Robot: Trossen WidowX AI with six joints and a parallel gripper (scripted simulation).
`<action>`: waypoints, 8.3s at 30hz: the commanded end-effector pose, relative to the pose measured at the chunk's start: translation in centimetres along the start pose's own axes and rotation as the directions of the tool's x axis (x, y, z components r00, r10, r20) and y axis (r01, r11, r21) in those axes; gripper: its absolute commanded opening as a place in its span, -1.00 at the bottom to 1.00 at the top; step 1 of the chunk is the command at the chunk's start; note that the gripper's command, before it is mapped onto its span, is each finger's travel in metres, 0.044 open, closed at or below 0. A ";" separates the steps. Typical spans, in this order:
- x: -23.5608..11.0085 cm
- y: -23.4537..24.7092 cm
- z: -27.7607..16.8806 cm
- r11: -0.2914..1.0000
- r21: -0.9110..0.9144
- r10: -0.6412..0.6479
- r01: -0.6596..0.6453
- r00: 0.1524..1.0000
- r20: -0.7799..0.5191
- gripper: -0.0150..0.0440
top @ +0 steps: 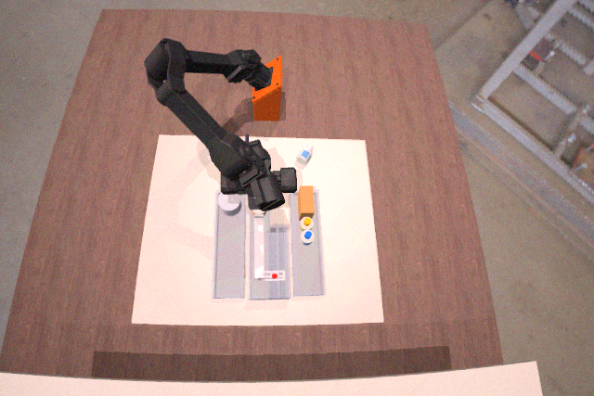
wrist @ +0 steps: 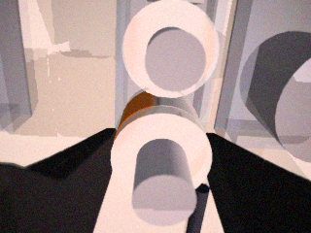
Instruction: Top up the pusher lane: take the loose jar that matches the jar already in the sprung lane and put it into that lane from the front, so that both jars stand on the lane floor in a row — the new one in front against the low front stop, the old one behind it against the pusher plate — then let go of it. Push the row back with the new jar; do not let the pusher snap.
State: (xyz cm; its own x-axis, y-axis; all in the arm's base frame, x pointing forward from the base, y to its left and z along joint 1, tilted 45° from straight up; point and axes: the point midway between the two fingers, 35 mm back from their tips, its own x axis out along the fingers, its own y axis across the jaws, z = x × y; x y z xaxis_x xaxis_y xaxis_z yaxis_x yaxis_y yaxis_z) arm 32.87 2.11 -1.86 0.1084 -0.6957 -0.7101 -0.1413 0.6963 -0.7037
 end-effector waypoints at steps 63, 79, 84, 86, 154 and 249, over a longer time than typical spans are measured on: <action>-0.4 -0.3 1.8 1.000 0.016 -0.004 0.003 1.000 0.026 -0.49; -0.4 -0.3 2.0 1.000 0.016 -0.004 0.003 1.000 0.026 -0.49; -0.4 -0.3 2.1 1.000 0.016 -0.004 0.003 1.000 0.026 -0.49; -0.4 -0.3 2.1 1.000 0.016 -0.004 0.003 1.000 0.026 -0.49; 1.3 -0.3 2.1 1.000 0.016 -0.004 0.004 1.000 0.026 -0.49; 2.2 -0.2 0.7 1.000 0.015 -0.005 0.004 1.000 0.025 -0.49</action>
State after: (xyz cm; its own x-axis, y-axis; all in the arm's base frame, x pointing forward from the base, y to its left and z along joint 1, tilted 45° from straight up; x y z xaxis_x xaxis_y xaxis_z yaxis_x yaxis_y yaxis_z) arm 33.88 0.55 -3.35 0.1282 -0.6919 -0.7106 -0.1320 0.6982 -0.7036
